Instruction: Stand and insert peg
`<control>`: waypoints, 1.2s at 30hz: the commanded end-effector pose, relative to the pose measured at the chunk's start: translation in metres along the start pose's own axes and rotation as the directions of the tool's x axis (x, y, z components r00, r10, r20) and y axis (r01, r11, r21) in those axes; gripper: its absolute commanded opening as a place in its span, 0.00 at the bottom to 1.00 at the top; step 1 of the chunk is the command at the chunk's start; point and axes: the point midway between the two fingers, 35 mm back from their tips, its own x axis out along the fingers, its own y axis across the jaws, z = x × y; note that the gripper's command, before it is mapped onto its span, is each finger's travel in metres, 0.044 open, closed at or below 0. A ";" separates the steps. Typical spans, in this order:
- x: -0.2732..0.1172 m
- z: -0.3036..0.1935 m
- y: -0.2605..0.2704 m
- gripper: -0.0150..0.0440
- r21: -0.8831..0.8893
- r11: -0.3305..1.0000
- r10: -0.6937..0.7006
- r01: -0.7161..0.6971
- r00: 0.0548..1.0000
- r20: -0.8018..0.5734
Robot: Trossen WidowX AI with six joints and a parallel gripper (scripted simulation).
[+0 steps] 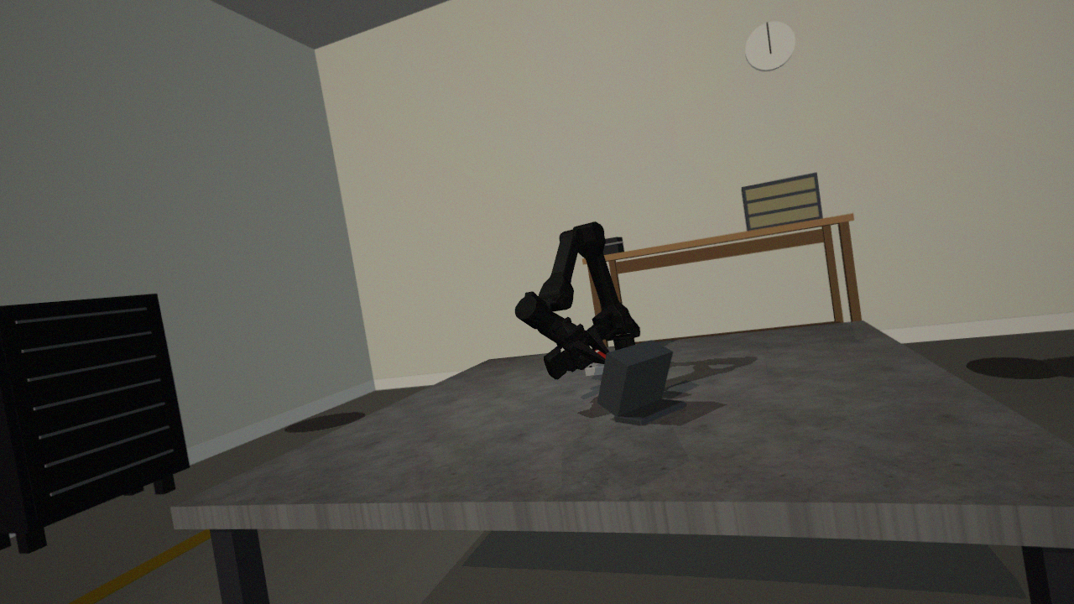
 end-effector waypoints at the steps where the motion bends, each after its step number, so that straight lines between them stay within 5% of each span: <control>1: 0.002 0.002 0.002 0.25 0.009 1.000 0.002 -0.002 1.000 0.004; 36: 0.021 0.000 0.001 0.25 0.010 1.000 0.001 -0.001 1.000 0.002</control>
